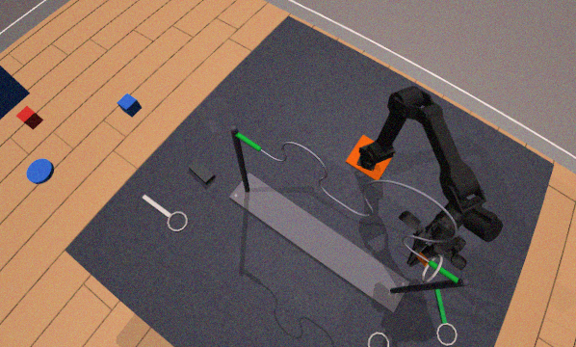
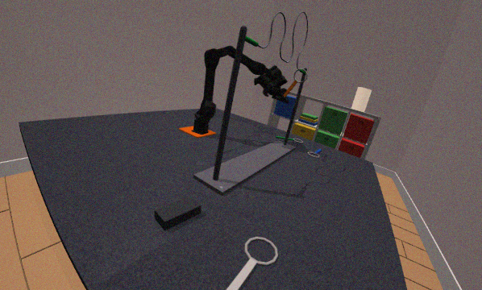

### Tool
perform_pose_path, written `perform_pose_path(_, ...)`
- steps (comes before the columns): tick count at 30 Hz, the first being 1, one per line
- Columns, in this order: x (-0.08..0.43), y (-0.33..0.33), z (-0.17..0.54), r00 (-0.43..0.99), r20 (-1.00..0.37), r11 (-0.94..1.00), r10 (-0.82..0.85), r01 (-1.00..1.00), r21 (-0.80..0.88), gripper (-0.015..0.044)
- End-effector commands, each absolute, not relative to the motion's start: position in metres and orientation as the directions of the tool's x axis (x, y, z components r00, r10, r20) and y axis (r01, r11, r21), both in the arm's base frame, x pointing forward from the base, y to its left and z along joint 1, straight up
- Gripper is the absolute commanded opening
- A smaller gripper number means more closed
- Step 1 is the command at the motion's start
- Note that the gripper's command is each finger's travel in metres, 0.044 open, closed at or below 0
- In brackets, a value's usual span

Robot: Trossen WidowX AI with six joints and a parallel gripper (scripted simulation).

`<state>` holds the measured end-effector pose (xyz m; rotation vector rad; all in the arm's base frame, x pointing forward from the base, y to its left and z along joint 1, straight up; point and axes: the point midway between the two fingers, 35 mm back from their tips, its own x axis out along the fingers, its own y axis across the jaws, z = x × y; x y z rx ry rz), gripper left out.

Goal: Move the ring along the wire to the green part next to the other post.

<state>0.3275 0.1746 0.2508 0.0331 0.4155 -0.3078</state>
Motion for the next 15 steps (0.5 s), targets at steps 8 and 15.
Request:
perform_pose_path(8,0.3276,0.1745,0.2502,0.869,-0.401,0.952,-0.290,0.305,-0.027,-0.0150)
perform_pose_path(15,0.3275,0.1746,0.2506,0.869,-0.402,0.953,-0.288,0.301,-0.031,0.0034)
